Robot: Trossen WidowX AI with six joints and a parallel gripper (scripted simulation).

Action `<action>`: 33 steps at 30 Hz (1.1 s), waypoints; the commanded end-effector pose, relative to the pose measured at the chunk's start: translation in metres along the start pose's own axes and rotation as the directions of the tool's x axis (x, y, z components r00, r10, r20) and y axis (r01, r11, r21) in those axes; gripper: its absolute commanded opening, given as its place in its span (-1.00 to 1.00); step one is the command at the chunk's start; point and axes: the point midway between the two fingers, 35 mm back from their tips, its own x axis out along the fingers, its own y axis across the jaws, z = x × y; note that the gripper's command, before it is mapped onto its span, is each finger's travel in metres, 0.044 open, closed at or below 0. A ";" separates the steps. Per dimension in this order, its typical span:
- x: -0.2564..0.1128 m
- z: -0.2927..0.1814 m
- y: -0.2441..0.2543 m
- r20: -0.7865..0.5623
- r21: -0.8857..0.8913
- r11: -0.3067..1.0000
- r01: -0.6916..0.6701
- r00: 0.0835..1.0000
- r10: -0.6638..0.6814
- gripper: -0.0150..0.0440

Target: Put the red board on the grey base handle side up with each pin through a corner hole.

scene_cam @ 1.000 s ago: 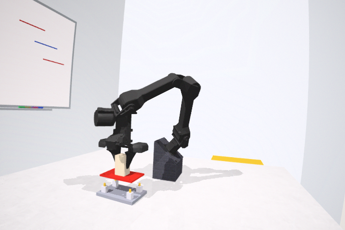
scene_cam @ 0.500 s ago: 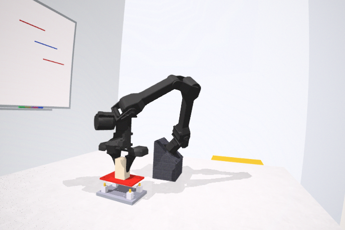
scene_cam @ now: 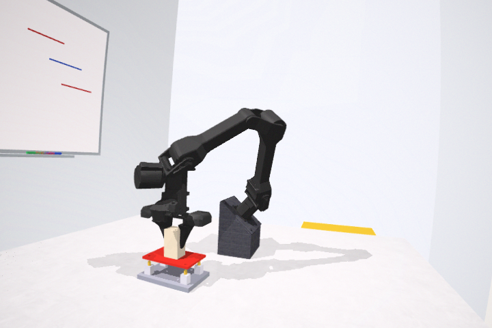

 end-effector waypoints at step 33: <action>0.010 0.001 0.000 -0.003 -0.001 1.000 0.004 1.000 -0.004 0.04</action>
